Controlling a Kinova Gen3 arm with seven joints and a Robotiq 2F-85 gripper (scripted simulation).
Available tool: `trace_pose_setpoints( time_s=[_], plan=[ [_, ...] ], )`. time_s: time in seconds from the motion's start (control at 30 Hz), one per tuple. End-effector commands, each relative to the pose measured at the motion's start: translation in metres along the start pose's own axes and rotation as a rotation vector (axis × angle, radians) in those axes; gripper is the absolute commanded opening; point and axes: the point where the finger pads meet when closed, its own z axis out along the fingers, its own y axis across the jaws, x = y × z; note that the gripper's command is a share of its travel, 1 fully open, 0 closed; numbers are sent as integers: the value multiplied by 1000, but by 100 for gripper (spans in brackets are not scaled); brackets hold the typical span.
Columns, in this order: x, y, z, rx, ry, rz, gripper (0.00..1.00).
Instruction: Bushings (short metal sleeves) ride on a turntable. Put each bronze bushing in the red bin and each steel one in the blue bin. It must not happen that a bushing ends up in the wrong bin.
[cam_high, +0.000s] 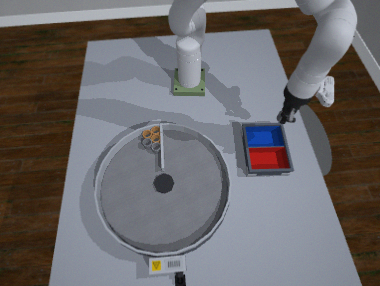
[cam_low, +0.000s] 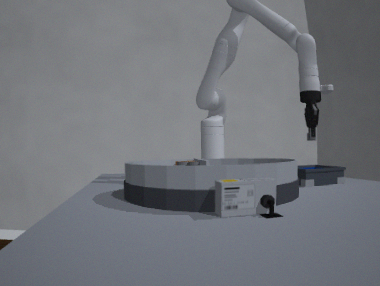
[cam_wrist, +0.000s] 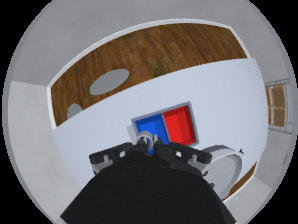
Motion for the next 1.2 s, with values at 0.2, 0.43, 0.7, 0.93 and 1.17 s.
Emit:
trace_pose_setpoints(
  time_s=[0.2,0.43,0.7,0.93,1.17],
  plan=[
    [0,0,5,0,2,0,0],
    [0,0,26,0,2,0,0],
    [0,0,53,0,2,0,0],
    [0,0,81,0,2,0,0],
    [0,0,81,0,2,0,0]
  ],
)
